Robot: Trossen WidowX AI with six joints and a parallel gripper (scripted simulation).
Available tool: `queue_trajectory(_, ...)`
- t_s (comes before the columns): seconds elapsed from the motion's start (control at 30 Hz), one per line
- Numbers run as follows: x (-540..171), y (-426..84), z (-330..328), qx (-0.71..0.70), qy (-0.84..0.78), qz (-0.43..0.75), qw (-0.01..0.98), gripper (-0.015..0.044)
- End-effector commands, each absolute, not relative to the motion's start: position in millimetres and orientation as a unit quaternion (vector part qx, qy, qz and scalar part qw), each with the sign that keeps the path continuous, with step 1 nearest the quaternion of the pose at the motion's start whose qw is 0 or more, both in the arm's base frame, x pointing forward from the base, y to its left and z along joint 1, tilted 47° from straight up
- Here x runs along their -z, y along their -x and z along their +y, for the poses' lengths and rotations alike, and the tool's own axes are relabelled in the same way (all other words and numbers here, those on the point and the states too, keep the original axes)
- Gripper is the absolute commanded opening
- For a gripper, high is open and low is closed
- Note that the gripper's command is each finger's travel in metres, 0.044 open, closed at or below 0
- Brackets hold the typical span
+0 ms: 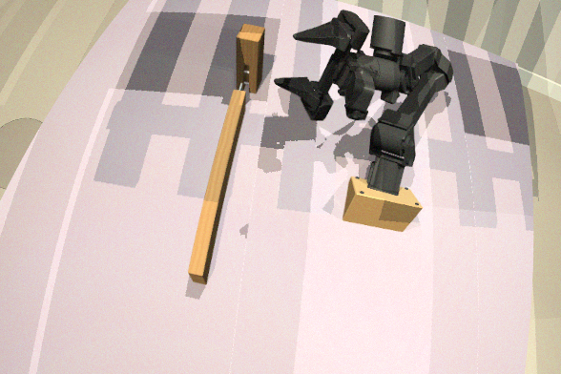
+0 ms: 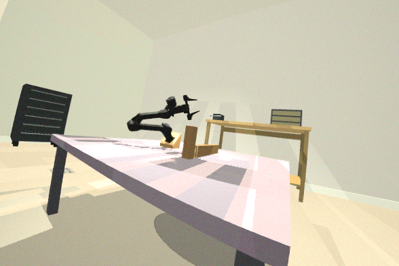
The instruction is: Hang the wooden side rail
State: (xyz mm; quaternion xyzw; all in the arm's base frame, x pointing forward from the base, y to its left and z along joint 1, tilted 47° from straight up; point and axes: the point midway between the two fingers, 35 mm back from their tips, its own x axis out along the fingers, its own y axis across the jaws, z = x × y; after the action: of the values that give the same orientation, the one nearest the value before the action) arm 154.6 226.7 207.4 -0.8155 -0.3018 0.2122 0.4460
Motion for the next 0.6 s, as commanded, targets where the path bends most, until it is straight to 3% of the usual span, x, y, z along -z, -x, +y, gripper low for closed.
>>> queue_trajectory(0.0,-207,-156,226,-0.212,0.819,-0.298,0.443,0.0426)
queue_trajectory(0.27,-178,-206,190,-0.213,0.925,-0.123,0.289,0.0440)
queue_trajectory(0.57,-163,-246,118,-0.239,0.965,0.093,0.046,0.0440)
